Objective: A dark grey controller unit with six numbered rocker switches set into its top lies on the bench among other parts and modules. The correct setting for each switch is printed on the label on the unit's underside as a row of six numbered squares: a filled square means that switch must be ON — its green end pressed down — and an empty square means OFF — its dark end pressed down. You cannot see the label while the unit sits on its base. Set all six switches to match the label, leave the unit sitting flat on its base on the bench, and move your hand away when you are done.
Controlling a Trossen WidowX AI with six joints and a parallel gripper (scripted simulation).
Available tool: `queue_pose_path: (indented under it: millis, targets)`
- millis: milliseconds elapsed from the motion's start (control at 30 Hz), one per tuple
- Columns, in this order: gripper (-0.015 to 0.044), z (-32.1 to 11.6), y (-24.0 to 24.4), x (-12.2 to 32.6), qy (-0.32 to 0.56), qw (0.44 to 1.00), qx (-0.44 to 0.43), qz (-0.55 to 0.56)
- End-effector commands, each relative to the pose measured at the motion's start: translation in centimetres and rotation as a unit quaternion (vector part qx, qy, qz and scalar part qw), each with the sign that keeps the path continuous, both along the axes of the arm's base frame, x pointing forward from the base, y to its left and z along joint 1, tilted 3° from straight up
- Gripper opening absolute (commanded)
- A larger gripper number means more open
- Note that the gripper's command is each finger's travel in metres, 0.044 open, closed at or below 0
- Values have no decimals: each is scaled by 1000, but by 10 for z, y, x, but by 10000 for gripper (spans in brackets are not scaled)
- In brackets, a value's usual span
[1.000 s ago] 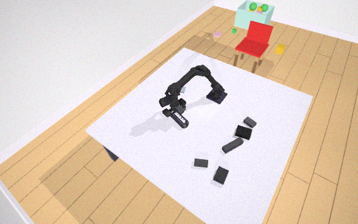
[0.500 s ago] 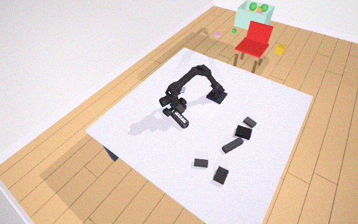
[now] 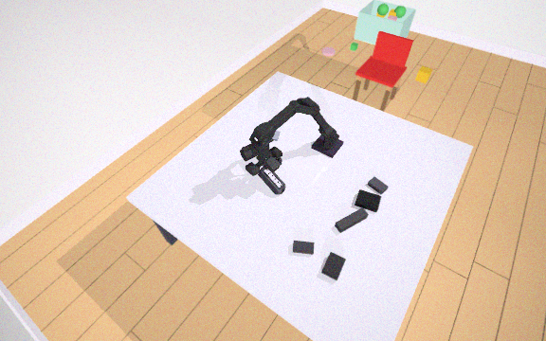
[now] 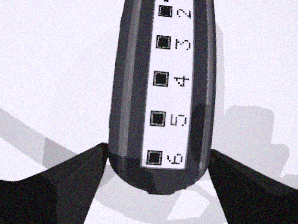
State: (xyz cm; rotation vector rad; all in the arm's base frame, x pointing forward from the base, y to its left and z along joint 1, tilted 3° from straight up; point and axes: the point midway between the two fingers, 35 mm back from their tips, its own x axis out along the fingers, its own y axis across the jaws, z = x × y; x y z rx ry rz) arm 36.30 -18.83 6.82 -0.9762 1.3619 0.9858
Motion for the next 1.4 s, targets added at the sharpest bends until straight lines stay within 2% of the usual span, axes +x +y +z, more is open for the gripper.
queue_pose_path:
  millis: [0, 1367]
  targets:
    - [336, 4, 2, 2, -3, 1000, 0, -1]
    - [336, 30, 23, 9, -3, 1000, 1, -1]
